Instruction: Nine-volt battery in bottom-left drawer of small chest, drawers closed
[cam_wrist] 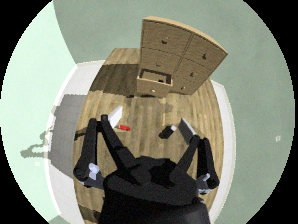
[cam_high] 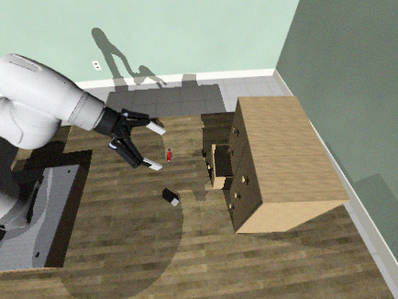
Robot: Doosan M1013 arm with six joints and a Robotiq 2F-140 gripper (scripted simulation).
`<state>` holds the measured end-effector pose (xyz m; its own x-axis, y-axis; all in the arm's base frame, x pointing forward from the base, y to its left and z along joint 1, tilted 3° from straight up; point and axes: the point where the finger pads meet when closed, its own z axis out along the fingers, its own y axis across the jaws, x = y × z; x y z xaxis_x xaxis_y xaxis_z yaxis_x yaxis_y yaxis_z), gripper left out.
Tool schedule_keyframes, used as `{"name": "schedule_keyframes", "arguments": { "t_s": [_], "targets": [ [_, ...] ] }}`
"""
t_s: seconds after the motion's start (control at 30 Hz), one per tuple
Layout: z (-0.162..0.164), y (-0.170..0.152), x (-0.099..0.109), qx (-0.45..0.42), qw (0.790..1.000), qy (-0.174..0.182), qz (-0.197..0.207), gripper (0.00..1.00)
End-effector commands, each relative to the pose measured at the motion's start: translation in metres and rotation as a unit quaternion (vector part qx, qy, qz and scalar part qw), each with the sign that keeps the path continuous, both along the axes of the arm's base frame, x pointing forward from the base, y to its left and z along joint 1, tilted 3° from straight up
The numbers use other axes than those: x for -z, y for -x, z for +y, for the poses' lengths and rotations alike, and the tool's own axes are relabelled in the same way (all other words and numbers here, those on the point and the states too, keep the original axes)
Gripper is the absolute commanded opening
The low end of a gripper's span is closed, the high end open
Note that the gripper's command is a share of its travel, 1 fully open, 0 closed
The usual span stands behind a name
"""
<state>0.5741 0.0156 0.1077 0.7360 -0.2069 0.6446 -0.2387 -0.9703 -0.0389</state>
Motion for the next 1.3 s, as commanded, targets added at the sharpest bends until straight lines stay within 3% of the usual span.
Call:
{"name": "schedule_keyframes", "arguments": {
  "t_s": [0.0,0.33,0.8,1.27],
  "targets": [
    [-0.001,-0.002,0.003,0.008,0.999,0.015,-0.049,1.00],
    [-0.001,-0.009,0.010,0.008,0.995,0.025,-0.091,1.00],
    [-0.005,-0.025,0.027,0.012,0.981,0.049,-0.188,1.00],
    [-0.006,-0.030,0.034,0.013,0.973,0.057,-0.223,1.00]
  ]
}}
